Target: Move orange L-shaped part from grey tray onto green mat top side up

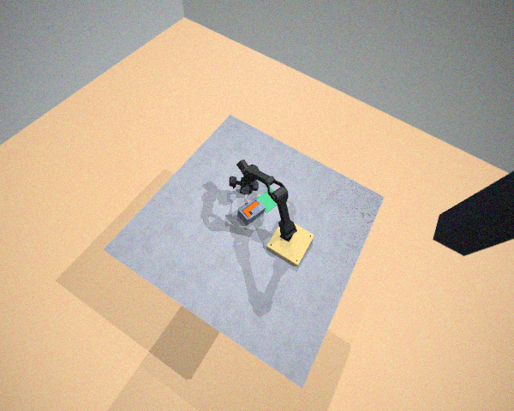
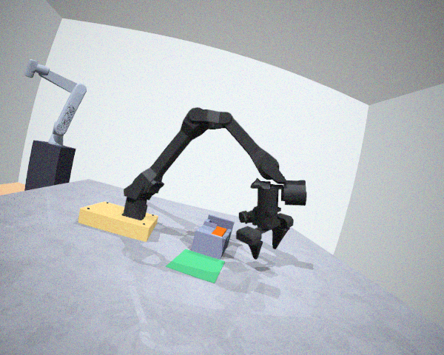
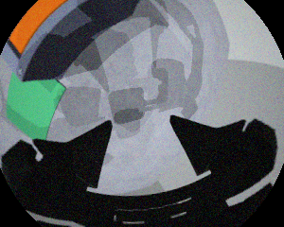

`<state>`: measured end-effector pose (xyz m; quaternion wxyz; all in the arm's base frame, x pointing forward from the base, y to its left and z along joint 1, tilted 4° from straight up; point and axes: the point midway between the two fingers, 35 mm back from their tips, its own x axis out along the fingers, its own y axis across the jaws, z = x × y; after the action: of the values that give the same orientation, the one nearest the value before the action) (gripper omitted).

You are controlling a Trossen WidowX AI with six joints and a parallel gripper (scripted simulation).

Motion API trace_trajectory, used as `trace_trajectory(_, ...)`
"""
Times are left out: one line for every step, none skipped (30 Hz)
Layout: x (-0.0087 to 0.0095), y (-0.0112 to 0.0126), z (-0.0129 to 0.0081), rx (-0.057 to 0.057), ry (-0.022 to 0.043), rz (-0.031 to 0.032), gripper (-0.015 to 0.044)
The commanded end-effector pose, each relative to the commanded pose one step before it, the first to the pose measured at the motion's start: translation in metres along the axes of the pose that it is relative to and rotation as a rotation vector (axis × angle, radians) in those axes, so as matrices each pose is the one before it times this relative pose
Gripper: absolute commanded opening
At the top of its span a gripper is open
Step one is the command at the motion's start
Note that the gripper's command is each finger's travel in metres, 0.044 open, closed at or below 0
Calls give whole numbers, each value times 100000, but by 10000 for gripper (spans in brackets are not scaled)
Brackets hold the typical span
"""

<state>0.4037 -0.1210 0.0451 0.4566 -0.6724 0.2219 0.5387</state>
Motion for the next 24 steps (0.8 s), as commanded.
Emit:
trace_trajectory(-51, -55, 108, 1417, -98, 168, 374)
trace_trajectory(-103, -107, 221, 2868, -188, 345, 348)
trace_trajectory(-151, -143, 329, 4185, -251, 515, 321)
trace_trajectory(-210, -175, 457, 5477, -286, 674, 295)
trace_trajectory(-254, -160, 563, 6882, -290, 894, 269)
trace_trajectory(-300, -124, 671, 8048, -237, 1071, 243)
trace_trajectory(-323, -53, 719, 8541, -129, 1154, 216)
trace_trajectory(-329, 30, 723, 8600, -1, 1166, 190)
trace_trajectory(-333, 113, 710, 8592, 127, 1155, 180)
trace_trajectory(-336, 194, 689, 8582, 254, 1130, 180)
trace_trajectory(-338, 272, 658, 8572, 376, 1091, 180)
trace_trajectory(-341, 345, 618, 8562, 493, 1039, 180)
trace_trajectory(-343, 402, 557, 8589, 616, 945, 180)
trace_trajectory(-345, 475, 516, 8541, 705, 899, 180)
trace_trajectory(-347, 529, 454, 8531, 798, 813, 180)
trace_trajectory(-348, 576, 387, 8522, 881, 716, 180)
trace_trajectory(-349, 614, 315, 8513, 952, 612, 180)
trace_trajectory(-349, 644, 239, 8504, 1012, 500, 180)
trace_trajectory(-350, 664, 161, 8495, 1058, 382, 180)
trace_trajectory(-350, 675, 81, 8486, 1091, 261, 180)
trace_trajectory(-349, 677, 0, 8477, 1111, 136, 180)
trace_trajectory(-349, 669, -79, 8469, 1116, 11, 180)
trace_trajectory(-348, 652, -157, 7914, 1108, -111, 180)
trace_trajectory(-355, 615, -215, 4689, 950, -270, 180)
